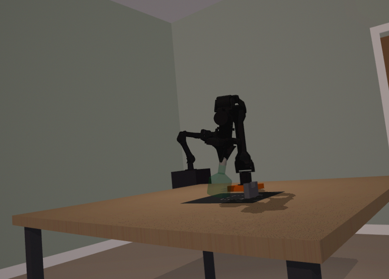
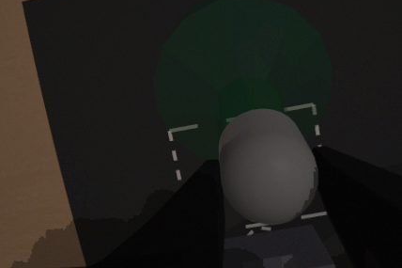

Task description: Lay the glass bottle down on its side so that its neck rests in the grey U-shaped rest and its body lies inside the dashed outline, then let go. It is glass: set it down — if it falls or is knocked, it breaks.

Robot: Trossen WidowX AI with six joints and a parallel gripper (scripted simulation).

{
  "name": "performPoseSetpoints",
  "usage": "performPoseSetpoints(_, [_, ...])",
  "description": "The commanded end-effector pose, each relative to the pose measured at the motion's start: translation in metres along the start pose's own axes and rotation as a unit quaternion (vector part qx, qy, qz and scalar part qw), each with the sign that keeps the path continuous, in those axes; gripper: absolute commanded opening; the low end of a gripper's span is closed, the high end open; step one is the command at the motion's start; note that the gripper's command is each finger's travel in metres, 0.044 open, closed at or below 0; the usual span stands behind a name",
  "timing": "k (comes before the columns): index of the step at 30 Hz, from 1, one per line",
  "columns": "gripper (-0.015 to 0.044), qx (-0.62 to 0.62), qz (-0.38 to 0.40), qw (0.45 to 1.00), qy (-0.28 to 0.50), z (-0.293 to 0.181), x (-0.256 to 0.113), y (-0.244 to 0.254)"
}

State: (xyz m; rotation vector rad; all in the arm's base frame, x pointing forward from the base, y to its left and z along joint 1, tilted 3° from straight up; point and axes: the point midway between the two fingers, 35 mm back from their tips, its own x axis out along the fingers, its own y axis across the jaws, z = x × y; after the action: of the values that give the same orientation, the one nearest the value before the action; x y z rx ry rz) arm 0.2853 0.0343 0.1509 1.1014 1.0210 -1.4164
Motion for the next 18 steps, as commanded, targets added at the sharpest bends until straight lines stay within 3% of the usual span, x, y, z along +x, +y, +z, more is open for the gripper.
performPoseSetpoints(1, [0.0125, -0.002, 0.000, 1.000, 0.006, -0.009, -0.002, -0.001])
performPoseSetpoints(18, [0.0125, 0.005, 0.000, 1.000, -0.016, -0.020, -0.004, -0.001])
